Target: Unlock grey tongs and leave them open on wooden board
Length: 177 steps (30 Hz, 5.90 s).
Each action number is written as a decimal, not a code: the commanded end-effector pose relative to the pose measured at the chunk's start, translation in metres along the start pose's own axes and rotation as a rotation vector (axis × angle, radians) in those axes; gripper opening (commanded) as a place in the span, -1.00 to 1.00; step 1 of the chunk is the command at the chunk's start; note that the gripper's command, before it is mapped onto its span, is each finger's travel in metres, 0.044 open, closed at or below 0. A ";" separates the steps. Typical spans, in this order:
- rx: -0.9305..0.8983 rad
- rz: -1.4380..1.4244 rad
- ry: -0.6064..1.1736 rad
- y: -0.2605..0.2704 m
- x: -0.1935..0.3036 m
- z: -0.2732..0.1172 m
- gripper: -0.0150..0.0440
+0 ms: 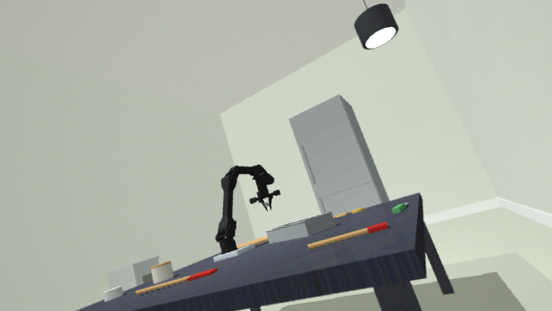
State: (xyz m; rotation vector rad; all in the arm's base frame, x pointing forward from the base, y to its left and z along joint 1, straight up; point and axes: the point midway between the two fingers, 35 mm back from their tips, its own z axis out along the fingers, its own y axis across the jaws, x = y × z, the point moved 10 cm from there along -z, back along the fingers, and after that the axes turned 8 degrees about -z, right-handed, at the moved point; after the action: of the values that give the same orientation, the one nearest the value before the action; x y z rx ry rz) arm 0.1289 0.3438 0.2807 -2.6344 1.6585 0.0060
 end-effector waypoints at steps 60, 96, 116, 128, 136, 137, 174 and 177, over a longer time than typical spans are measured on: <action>-0.069 -0.207 -0.477 0.140 -0.064 0.003 -1.00; -0.056 -0.245 -1.132 0.134 0.011 0.017 -1.00; -0.041 -0.279 -1.225 0.138 0.026 0.022 -1.00; -0.041 -0.279 -1.225 0.138 0.026 0.022 -1.00; -0.041 -0.279 -1.225 0.138 0.026 0.022 -1.00; -0.041 -0.279 -1.225 0.138 0.026 0.022 -1.00; -0.084 -0.187 -0.747 0.134 -0.040 0.007 -1.00; -0.083 -0.187 -0.698 0.134 -0.045 0.006 -1.00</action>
State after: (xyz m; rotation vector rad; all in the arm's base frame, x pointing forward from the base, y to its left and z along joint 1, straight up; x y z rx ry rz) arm -0.0093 0.3220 0.2682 -2.3737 1.1851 0.9306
